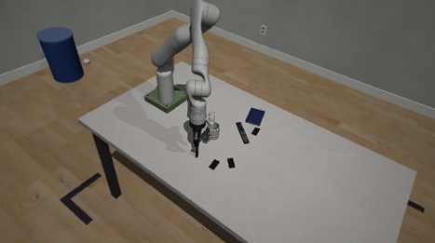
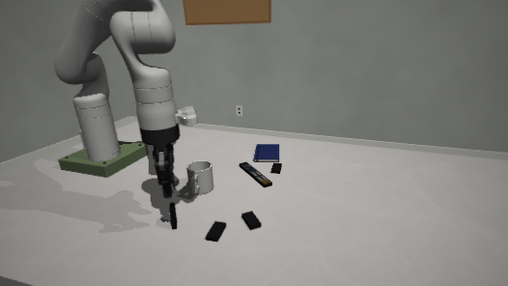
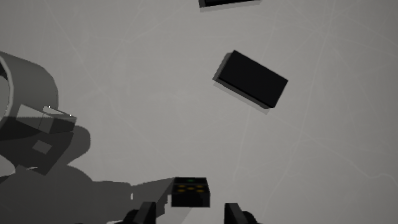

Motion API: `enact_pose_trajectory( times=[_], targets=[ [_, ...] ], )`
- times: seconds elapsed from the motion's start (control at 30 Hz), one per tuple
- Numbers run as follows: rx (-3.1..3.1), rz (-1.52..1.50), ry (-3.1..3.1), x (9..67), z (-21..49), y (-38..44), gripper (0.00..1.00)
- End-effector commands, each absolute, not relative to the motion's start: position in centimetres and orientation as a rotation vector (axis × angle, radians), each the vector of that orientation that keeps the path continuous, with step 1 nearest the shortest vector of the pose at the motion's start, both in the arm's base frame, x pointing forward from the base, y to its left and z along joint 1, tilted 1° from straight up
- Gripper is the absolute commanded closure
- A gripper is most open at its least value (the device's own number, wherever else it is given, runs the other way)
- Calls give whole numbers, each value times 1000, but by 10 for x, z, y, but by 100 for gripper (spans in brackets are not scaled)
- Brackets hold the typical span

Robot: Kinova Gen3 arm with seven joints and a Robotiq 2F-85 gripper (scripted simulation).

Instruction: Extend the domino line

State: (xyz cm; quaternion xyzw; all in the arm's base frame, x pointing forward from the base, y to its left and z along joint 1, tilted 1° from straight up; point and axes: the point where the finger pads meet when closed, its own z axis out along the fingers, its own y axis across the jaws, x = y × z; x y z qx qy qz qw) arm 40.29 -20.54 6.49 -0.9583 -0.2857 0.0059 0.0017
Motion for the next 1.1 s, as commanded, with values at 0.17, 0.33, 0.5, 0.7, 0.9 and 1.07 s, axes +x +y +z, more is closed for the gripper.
enact_pose_trajectory(
  times=[0.17,0.33,0.5,0.7,0.9,1.07],
  targets=[
    [-3008,16,-896,403,60,-206,51],
    [-3008,16,-896,403,57,-206,51],
    [-3008,16,-896,403,52,-205,51],
    [-3008,16,-896,403,46,-205,51],
    [-3008,16,-896,403,43,-205,51],
    [-3008,16,-896,403,40,-205,51]
  ],
)
